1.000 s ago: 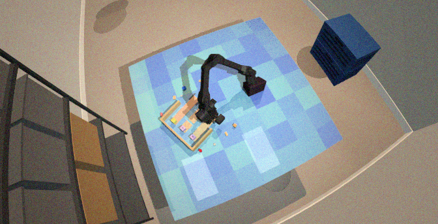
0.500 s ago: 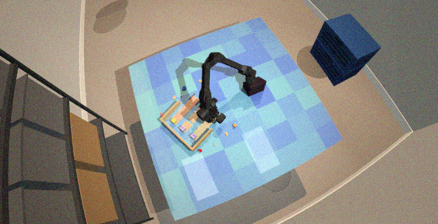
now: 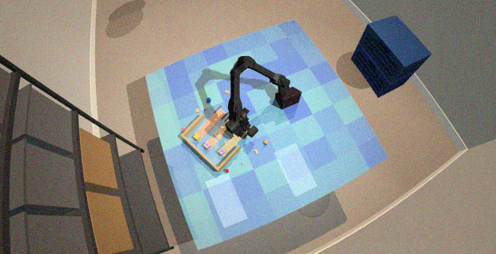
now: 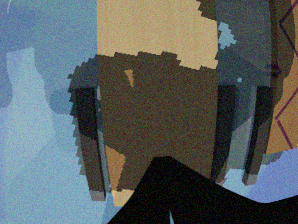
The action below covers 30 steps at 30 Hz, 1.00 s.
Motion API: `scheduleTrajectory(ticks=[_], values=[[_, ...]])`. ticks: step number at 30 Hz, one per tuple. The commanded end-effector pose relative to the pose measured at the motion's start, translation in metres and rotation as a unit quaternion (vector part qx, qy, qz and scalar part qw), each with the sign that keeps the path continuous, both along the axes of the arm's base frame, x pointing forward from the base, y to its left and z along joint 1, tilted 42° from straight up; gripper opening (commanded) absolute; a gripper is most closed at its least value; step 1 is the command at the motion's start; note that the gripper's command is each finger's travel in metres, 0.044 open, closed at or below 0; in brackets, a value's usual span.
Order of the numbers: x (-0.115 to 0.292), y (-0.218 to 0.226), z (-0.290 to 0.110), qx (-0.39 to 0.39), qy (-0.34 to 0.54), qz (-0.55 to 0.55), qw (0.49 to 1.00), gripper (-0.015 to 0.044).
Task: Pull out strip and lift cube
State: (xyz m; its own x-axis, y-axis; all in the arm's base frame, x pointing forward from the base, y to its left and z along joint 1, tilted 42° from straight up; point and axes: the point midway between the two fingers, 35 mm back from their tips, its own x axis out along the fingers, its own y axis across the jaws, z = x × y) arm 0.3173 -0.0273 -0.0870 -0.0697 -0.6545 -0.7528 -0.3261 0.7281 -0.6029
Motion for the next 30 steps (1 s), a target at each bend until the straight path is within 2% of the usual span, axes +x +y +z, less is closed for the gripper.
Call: scheduleTrajectory(ticks=[1, 30], values=[[-0.012, -0.005, 0.0, -0.002, 0.009, -0.003, 1.0, 0.0], [-0.053, -0.013, 0.01, -0.002, 0.01, -0.003, 1.0, 0.0]])
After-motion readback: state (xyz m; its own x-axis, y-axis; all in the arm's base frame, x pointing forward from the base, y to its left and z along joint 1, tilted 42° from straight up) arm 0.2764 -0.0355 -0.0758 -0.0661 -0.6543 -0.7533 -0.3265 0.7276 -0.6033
